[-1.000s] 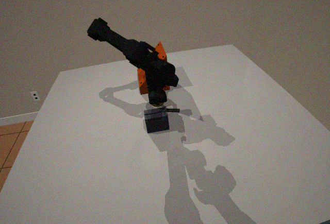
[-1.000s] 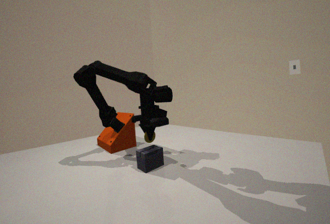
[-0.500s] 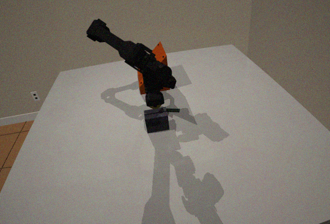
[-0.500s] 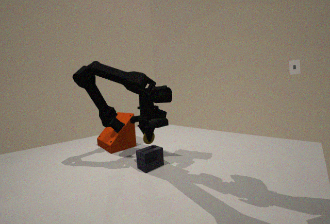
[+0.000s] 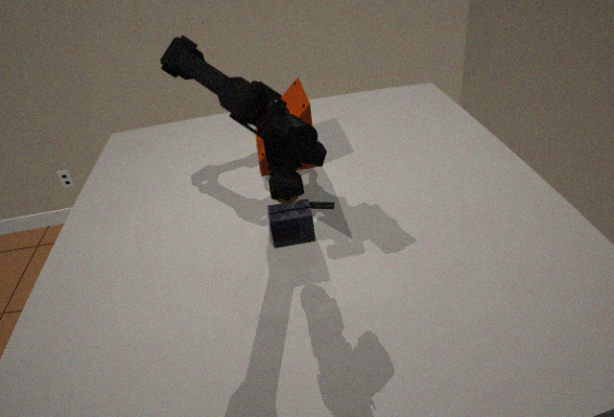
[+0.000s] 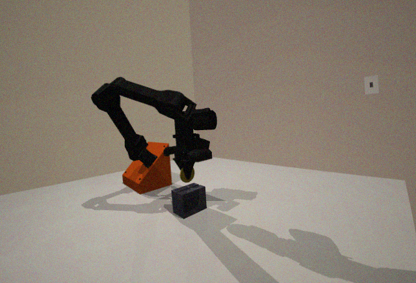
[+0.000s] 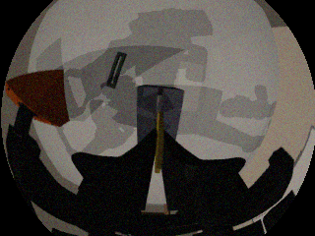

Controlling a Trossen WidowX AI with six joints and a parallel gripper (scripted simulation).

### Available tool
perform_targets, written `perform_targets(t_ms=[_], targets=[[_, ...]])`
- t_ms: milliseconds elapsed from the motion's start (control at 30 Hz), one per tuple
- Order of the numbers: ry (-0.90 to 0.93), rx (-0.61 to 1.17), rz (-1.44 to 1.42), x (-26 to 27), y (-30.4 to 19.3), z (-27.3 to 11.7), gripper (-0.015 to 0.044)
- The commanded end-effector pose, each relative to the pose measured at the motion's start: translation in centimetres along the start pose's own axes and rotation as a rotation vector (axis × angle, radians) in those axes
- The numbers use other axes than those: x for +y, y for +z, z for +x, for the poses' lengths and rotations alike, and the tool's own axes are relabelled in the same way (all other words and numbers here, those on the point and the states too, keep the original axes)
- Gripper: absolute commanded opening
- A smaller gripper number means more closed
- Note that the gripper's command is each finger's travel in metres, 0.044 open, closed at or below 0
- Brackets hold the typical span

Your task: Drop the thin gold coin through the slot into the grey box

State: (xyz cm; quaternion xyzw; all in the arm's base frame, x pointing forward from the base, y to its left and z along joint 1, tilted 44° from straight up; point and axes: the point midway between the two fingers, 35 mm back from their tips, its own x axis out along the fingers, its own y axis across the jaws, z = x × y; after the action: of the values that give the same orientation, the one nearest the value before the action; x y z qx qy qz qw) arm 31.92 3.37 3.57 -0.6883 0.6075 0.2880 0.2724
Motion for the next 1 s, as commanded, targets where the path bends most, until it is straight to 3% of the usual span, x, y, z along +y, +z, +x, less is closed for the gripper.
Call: perform_targets(t_ms=[0, 967], targets=[[-0.002, 0.001, -0.004, -0.2, -0.2, -0.1, 0.0004], [0.0, 0.001, -0.004, -0.1, -0.1, 1.2, 0.0]])
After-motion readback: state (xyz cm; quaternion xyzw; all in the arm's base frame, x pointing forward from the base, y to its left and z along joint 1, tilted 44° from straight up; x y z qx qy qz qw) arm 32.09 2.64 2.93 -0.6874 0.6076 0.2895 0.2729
